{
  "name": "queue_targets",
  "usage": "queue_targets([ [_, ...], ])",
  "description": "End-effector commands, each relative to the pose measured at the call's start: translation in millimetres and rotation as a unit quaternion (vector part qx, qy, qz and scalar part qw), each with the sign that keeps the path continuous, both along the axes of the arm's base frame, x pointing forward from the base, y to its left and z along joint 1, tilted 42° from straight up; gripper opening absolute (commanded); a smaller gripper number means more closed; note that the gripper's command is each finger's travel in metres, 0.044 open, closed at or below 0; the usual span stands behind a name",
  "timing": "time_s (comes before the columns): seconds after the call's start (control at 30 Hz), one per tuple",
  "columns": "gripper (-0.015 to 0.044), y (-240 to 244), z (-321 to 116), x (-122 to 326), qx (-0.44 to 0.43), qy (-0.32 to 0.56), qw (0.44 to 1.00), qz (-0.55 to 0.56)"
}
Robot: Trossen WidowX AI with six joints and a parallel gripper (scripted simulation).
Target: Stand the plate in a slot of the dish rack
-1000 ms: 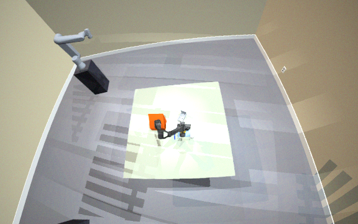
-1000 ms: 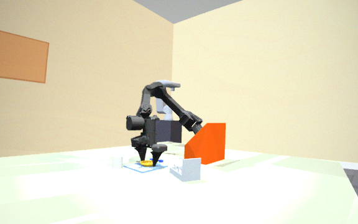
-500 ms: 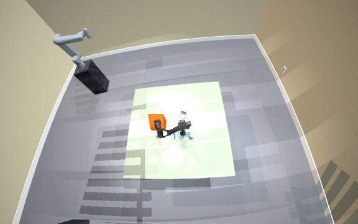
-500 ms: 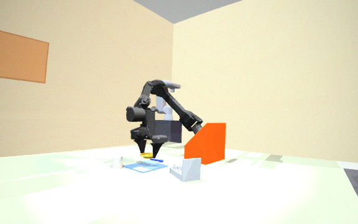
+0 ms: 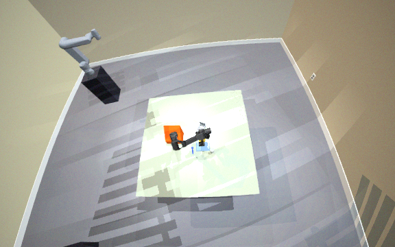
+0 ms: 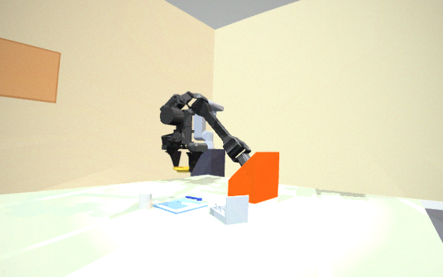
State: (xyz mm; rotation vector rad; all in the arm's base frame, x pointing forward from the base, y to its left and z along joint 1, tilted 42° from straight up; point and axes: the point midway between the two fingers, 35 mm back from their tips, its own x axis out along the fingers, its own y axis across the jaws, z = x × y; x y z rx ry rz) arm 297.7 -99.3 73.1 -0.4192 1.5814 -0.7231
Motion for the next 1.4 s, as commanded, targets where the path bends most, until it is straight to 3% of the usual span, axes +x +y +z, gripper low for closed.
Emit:
queue_targets([
  [0.0, 0.0000, 17, 21, 4, 0.000, -0.008, 1.000, -0.001],
  [0.33, 0.0000, 35, 36, 6, -0.003, -0.009, 1.000, -0.003],
  [0.83, 0.0000, 119, -28, -49, -0.032, -0.146, 0.975, -0.164],
  [1.07, 0.0000, 119, -28, -49, -0.031, -0.145, 0.975, -0.164],
  [1.37, 0.0000, 108, -50, -55, 0.035, -0.064, 0.986, -0.147],
])
